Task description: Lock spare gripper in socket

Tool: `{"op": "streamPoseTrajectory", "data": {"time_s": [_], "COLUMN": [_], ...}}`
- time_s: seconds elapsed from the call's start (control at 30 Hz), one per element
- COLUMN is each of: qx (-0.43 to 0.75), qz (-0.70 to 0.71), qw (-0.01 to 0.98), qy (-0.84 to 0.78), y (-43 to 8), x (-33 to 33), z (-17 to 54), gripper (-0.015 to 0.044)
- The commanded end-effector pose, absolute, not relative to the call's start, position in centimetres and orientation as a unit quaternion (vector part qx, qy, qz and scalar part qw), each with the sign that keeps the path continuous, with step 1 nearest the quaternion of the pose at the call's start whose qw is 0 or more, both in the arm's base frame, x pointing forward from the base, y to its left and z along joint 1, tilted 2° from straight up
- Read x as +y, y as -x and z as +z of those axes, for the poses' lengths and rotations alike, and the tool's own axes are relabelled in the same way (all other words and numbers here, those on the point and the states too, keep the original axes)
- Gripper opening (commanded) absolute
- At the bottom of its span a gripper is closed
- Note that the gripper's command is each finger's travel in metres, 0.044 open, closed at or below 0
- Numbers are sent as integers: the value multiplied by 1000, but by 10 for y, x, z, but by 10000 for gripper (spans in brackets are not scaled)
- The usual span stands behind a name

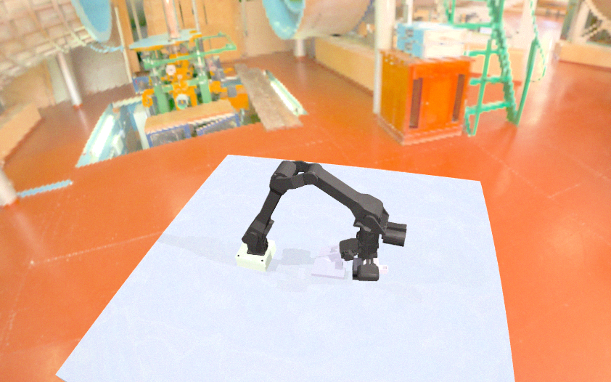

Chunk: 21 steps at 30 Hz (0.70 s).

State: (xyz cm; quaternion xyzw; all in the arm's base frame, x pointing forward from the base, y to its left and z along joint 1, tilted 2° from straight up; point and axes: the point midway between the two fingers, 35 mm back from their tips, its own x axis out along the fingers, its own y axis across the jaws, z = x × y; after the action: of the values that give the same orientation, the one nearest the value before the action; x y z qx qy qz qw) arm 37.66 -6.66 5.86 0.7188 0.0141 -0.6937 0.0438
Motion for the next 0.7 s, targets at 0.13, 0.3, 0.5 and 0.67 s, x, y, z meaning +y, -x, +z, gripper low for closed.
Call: {"op": "streamPoseTrajectory", "data": {"time_s": [0.13,0.3,0.5,0.67], "qx": [-47,-48,-61,-70], "qz": [-689,-689,-688,-687], "qw": [-17,-18,-32,-42], "qy": [-723,-723,-723,-722], "y": [-376,-376,-376,-375], "x": [-66,-66,-67,-67], "z": [61,60,42,29], "gripper": [0,0,0,0]}}
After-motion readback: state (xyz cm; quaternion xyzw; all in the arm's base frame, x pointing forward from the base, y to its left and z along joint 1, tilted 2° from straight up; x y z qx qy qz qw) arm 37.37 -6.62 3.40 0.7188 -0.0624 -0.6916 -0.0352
